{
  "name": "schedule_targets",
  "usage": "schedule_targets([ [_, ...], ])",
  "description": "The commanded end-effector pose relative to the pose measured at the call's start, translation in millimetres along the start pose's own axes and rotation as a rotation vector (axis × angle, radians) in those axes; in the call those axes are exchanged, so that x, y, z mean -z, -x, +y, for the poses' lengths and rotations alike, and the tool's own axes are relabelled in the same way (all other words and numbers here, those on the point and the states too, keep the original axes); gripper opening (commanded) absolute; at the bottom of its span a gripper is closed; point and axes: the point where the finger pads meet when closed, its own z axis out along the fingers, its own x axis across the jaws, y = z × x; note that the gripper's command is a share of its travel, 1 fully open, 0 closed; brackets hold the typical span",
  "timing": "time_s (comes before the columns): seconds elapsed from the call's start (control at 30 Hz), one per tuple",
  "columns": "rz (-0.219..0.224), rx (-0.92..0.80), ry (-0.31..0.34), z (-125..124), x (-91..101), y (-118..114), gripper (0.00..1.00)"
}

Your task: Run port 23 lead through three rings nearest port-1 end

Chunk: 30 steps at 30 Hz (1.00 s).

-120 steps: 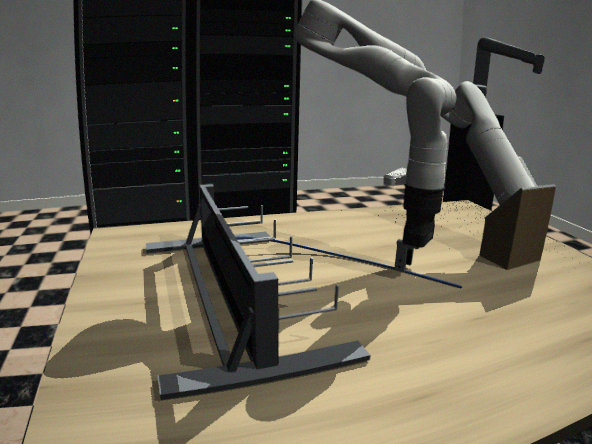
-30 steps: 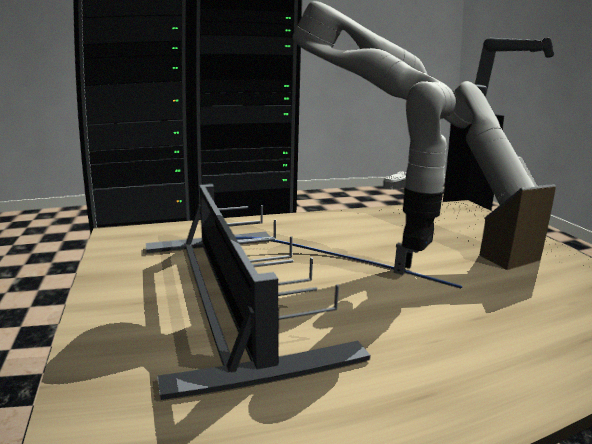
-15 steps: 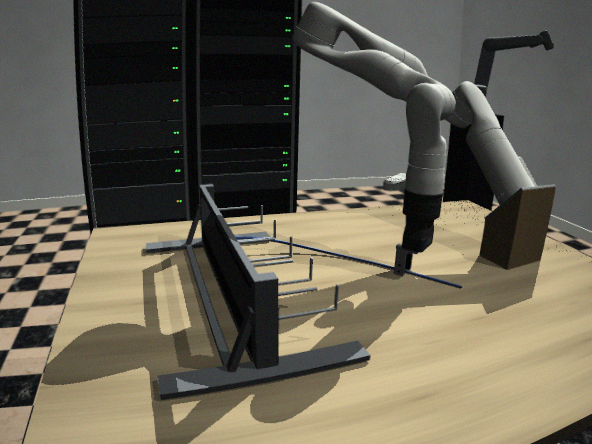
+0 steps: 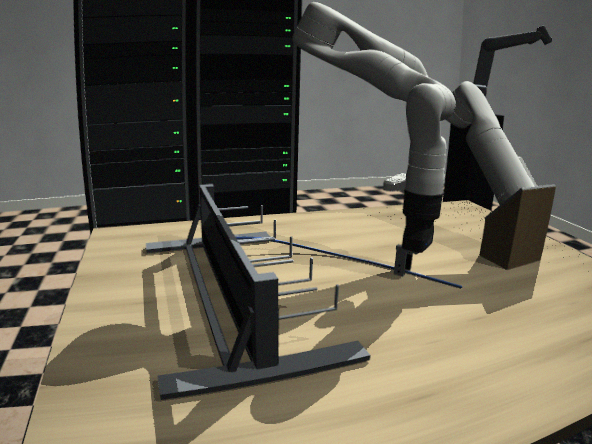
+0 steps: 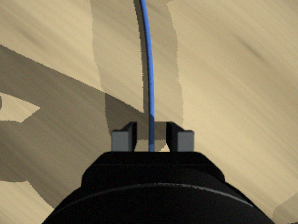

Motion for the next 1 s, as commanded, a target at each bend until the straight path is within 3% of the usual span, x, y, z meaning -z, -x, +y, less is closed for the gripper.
schedule_targets([
  [0.0, -0.002, 0.0, 0.0, 0.0, 0.5, 0.5, 0.67],
  [0.9, -0.002, 0.0, 0.0, 0.0, 0.5, 0.5, 0.67],
  [0.93, -0.002, 0.0, 0.0, 0.0, 0.5, 0.5, 0.0],
  [0.97, -0.002, 0.0, 0.0, 0.0, 0.5, 0.5, 0.0],
])
